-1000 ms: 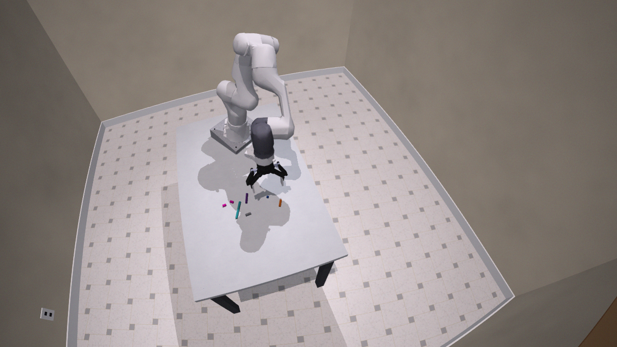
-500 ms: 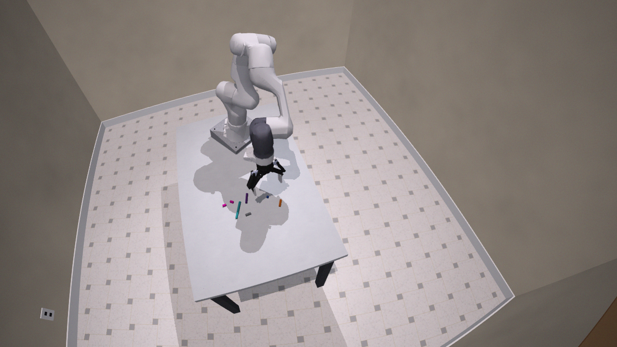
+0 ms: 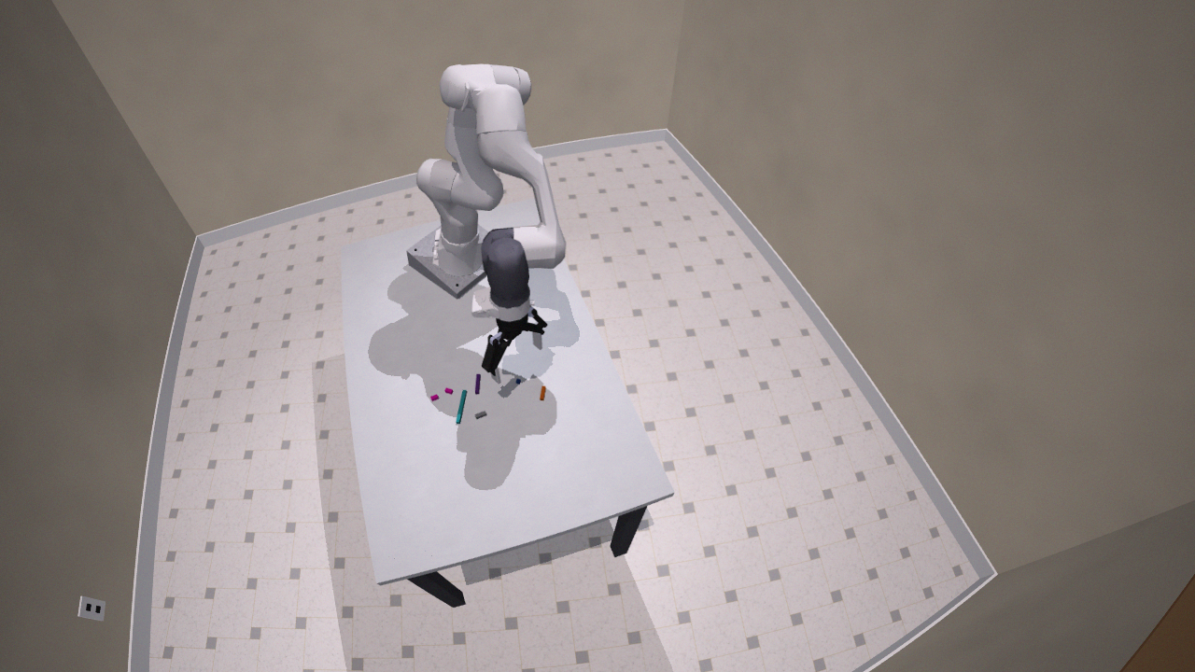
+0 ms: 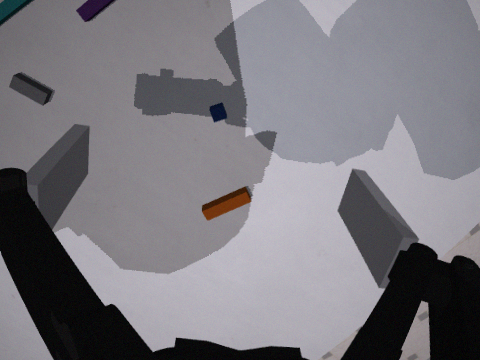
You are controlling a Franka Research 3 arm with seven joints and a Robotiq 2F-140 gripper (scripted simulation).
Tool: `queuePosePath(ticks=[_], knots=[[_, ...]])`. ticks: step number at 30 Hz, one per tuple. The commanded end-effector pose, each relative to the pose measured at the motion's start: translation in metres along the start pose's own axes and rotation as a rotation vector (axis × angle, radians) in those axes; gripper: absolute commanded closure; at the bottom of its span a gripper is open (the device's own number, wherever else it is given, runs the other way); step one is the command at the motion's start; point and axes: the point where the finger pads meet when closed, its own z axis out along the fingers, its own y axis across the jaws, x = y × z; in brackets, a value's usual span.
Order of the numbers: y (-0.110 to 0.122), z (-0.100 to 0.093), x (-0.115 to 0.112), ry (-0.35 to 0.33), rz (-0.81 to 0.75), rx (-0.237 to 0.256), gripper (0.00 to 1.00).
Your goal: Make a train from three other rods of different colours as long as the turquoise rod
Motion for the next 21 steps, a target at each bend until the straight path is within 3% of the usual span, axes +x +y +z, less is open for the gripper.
queuePosePath(ticks=[1, 21], knots=[[-0.001, 0.0008, 0.0008, -0.012, -0.167, -0.006, 0.0], [-0.002, 0.003, 0.0034, -0.007, -0.458, -0.008, 0.0]])
